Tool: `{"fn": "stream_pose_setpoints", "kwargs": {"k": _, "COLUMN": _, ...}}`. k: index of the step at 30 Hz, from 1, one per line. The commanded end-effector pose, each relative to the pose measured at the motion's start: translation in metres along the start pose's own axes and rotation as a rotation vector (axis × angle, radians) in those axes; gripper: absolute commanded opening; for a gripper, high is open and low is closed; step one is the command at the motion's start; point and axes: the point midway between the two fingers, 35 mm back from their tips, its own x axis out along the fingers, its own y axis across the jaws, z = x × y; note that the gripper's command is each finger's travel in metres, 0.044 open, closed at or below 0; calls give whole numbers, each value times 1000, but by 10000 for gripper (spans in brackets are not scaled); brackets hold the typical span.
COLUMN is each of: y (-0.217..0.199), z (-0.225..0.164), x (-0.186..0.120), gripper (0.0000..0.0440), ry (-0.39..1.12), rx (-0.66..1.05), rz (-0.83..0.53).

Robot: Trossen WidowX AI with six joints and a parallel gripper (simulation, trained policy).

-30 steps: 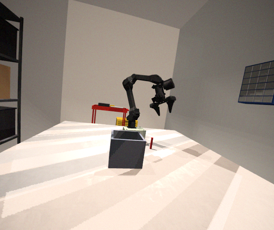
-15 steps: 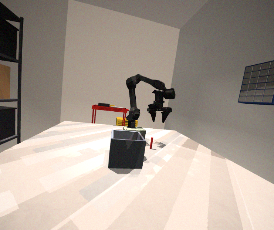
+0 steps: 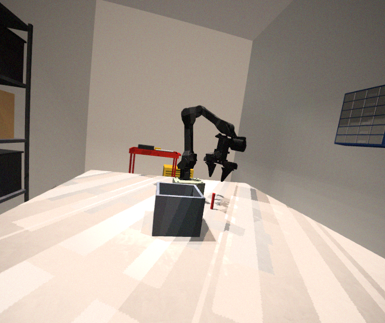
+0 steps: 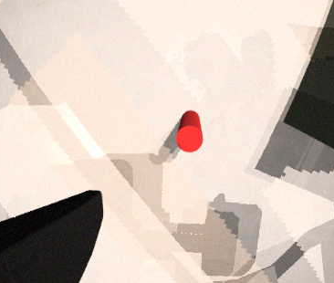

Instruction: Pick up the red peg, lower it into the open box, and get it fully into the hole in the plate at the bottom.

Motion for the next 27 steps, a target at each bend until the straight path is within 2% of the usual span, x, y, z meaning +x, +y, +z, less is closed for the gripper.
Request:
{"fn": "stream_pose_setpoints", "kwargs": {"k": 1, "y": -3, "z": 2, "x": 11, "gripper": 414, "ry": -23, "rx": -11, "rz": -35}}
{"fn": "stream_pose_setpoints", "kwargs": {"k": 12, "y": -5, "z": 6, "x": 41, "gripper": 404, "ry": -67, "rx": -30, "rz": -78}}
{"fn": "stream_pose_setpoints", "kwargs": {"k": 27, "y": -6, "z": 12, "x": 87, "gripper": 397, "ry": -102, "rx": -4, "rz": -69}}
